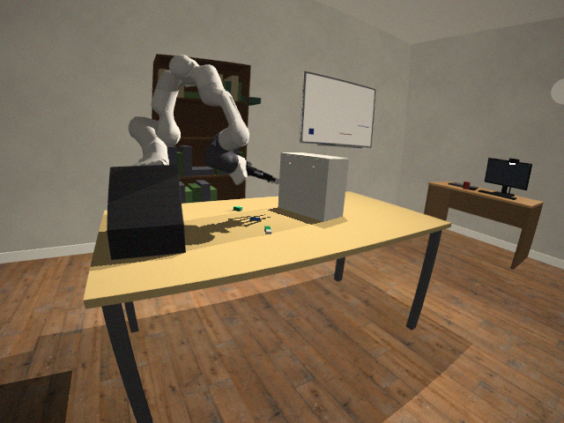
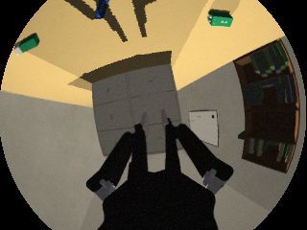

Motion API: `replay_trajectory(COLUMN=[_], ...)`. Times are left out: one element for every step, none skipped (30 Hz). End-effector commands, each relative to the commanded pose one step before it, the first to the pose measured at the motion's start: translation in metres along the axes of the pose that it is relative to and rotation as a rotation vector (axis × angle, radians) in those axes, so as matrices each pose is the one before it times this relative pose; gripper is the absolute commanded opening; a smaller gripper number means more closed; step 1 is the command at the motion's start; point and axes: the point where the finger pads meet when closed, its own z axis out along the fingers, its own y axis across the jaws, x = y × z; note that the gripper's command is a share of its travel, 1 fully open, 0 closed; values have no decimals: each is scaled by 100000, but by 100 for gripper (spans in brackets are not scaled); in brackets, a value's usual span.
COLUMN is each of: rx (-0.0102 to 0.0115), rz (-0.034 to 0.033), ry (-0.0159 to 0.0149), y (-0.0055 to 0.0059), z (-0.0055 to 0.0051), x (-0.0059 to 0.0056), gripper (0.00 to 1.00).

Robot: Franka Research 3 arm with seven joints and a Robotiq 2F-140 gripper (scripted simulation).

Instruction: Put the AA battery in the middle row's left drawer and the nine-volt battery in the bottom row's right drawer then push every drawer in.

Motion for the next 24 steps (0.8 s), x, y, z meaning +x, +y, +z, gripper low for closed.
replay_trajectory(rx=[168,0,0,0,0,0,0,0,0,0,0,0,0,0,0,0,0,0,0,0,0,0,0,0], rz=[-436,-1,1,-1,0,1,-1,0,1,0,-1,0,1,-1,0,0,0,0,0,0,1,-1,0,0], ry=[32,1,-1,1,0,0,0,0,0,0,0,0,0,1,0,0,0,0,0,0,-1,0,0,0], y=[-19,-1,1,-1,0,1,-1,0,0,0,-1,0,1,-1,0,0,0,0,0,0,1,-1,0,0], z=[359,248,274,297,318,334,346,355,359,358,350,339,324,304,283,258,0,0,232,204,176,145,117,90], x=[8,-13,-14,-15,-16,-17,-18,-18,-18,-18,-18,-17,-16,-16,-14,-13,0,0,-12,-10,-9,-8,-6,-4], gripper=[20,20,20,20,20,20,20,20,20,20,20,20,20,20,20,20,20,20,20,20,20,20,20,20])
